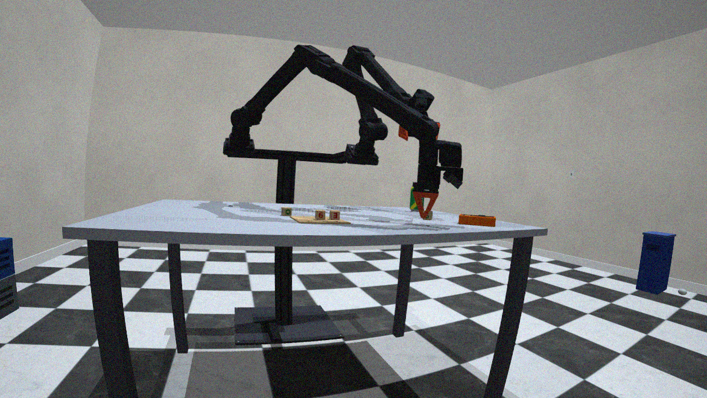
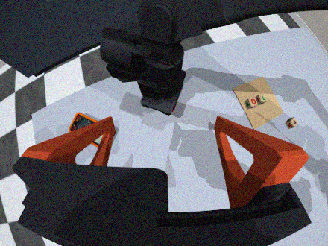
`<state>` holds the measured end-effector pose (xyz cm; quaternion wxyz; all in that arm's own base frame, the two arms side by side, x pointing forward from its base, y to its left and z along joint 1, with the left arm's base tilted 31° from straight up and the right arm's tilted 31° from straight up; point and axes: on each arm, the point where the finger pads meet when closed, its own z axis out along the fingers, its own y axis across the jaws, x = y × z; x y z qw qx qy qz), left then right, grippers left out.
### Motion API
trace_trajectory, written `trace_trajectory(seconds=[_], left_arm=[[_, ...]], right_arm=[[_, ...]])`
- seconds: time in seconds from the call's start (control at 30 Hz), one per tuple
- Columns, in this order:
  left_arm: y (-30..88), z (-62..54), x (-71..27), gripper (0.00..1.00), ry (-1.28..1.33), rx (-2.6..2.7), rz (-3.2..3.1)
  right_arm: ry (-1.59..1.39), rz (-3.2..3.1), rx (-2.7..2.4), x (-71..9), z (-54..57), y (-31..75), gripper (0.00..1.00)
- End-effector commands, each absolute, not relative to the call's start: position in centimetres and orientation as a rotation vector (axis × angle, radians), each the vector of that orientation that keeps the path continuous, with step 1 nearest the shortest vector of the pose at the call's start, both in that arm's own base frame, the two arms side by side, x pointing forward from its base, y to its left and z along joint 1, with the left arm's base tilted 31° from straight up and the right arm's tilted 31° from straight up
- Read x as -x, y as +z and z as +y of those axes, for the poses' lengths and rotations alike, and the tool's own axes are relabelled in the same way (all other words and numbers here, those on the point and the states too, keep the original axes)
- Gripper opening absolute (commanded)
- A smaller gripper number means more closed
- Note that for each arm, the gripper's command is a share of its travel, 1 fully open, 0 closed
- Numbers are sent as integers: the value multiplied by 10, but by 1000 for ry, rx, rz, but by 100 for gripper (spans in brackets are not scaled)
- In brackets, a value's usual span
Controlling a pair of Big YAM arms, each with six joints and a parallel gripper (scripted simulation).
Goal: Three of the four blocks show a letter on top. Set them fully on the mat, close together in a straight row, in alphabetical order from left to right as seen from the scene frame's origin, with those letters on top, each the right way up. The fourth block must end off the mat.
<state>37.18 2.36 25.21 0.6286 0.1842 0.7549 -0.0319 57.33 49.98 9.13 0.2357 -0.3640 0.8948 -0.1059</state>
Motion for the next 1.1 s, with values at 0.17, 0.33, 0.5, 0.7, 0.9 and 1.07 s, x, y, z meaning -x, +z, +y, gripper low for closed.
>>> trace_trajectory(seconds=[0.17,0.33,0.5,0.7,0.9,1.07], left_arm=[[284,30,-377,100,-39,-426,1682],[284,30,-377,100,-39,-426,1682],[284,30,-377,100,-39,-426,1682],[280,24,-380,100,-28,-477,1684],[267,-38,-389,100,-55,-923,1601],[264,-79,-387,100,-131,-1143,1498]], right_arm=[[-280,2388,1044,-542,477,155,20],[-346,2303,1238,-526,411,152,20],[-387,2250,1353,-510,365,146,20],[-445,2164,1522,-482,287,134,20],[-482,2107,1625,-458,223,124,20],[-496,2084,1663,-450,200,120,20]])
